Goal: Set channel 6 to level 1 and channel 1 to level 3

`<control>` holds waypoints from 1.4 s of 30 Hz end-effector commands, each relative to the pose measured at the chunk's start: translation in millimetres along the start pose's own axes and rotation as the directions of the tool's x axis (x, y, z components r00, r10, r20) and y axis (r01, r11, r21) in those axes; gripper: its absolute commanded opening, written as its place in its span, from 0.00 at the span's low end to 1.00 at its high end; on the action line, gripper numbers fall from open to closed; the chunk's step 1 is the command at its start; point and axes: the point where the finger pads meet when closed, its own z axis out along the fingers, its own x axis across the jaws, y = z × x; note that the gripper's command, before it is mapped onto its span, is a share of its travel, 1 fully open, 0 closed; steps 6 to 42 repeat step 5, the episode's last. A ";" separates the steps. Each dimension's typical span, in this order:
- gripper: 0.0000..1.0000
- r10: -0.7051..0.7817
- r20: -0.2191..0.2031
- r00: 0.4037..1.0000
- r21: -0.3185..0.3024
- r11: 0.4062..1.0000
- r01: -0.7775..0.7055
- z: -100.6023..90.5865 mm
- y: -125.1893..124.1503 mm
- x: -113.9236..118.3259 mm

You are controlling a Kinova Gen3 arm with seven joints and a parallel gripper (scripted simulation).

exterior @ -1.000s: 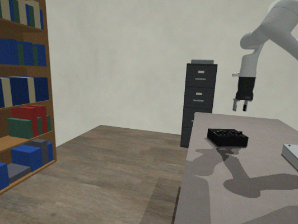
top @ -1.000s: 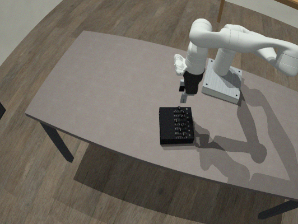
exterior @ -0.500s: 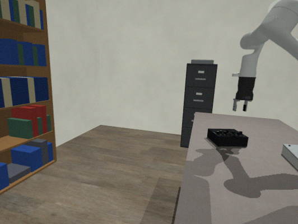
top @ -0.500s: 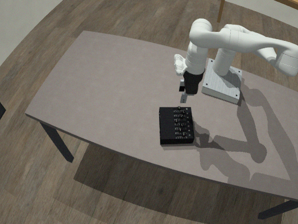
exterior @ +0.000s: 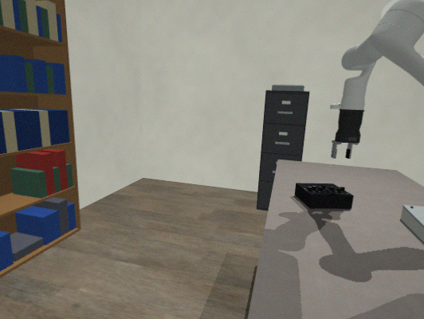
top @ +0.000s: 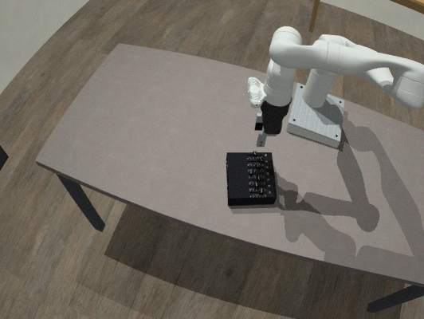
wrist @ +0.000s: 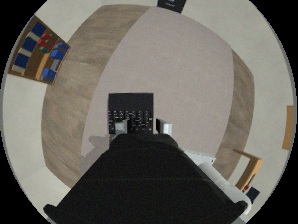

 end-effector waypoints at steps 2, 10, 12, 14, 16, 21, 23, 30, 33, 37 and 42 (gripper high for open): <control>1.00 0.000 0.001 1.000 0.001 1.000 0.000 -0.5 -0.3 -0.1; 1.00 0.000 0.001 1.000 0.001 1.000 0.000 -0.5 -0.3 -0.1; 1.00 0.000 0.001 1.000 0.001 1.000 0.000 -0.5 -0.3 -0.1; 1.00 0.000 0.001 1.000 0.001 1.000 0.000 -0.5 -0.3 -0.1; 1.00 0.000 0.001 1.000 0.001 1.000 0.000 -0.5 -0.3 -0.1; 1.00 0.000 0.001 1.000 0.001 1.000 0.000 -0.5 -0.3 -0.1; 1.00 0.000 0.001 1.000 0.001 1.000 0.000 -0.5 -0.3 -0.1; 1.00 0.000 0.001 1.000 0.001 1.000 0.000 -0.5 -0.3 -0.1; 1.00 0.000 0.001 1.000 0.001 1.000 0.000 -0.5 -0.3 -0.1; 1.00 0.000 0.001 1.000 0.001 1.000 0.000 -0.5 -0.3 -0.1; 1.00 0.000 0.001 1.000 0.001 1.000 0.000 -0.5 -0.3 -0.1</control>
